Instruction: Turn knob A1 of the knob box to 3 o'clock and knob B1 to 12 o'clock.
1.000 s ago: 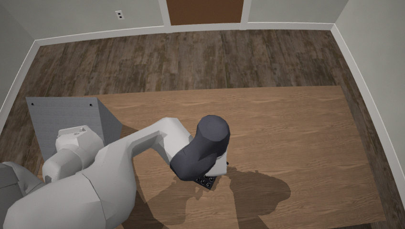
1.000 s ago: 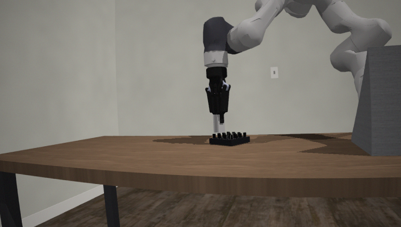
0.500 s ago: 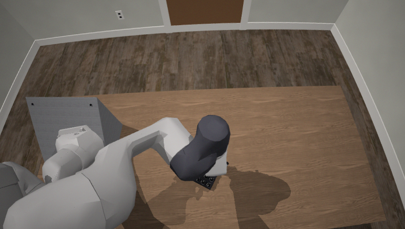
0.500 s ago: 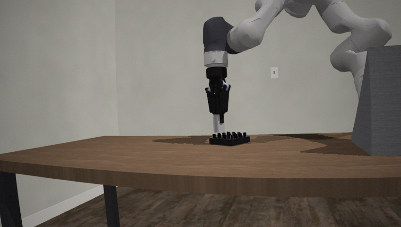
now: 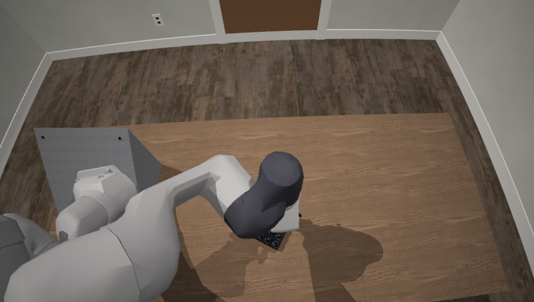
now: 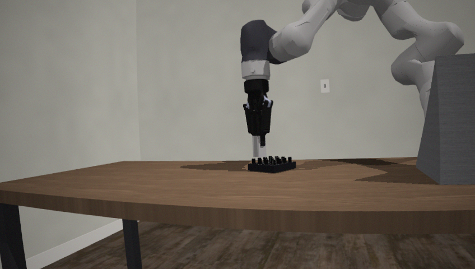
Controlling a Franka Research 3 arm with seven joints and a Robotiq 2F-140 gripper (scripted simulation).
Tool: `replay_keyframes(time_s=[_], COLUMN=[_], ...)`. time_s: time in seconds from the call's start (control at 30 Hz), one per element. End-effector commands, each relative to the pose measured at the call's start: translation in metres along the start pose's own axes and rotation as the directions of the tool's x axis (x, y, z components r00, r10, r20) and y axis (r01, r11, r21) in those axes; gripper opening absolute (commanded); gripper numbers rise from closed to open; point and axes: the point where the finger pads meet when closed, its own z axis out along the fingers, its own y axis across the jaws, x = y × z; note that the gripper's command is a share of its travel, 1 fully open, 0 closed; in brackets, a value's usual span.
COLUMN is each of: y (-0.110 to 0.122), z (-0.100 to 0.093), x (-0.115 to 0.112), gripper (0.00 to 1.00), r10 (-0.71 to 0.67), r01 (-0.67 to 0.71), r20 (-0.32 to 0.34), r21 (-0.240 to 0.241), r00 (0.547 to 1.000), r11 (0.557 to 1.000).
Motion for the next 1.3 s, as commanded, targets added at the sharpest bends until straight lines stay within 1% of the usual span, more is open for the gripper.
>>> replay_keyframes(time_s=[0.0,0.5,1.27], y=[-0.001,-0.001,-0.001], z=[0.001,0.002,0.015], x=[0.000,0.000,0.000], gripper=[0.12,0.12,0.12], r10=[0.005,0.005,0.005], r01=[-0.005,-0.005,-0.005], r20=[0.000,0.000,0.000], r21=[0.000,0.000,0.000], r00=[1.000,1.000,1.000], r11=[1.000,1.000,1.000])
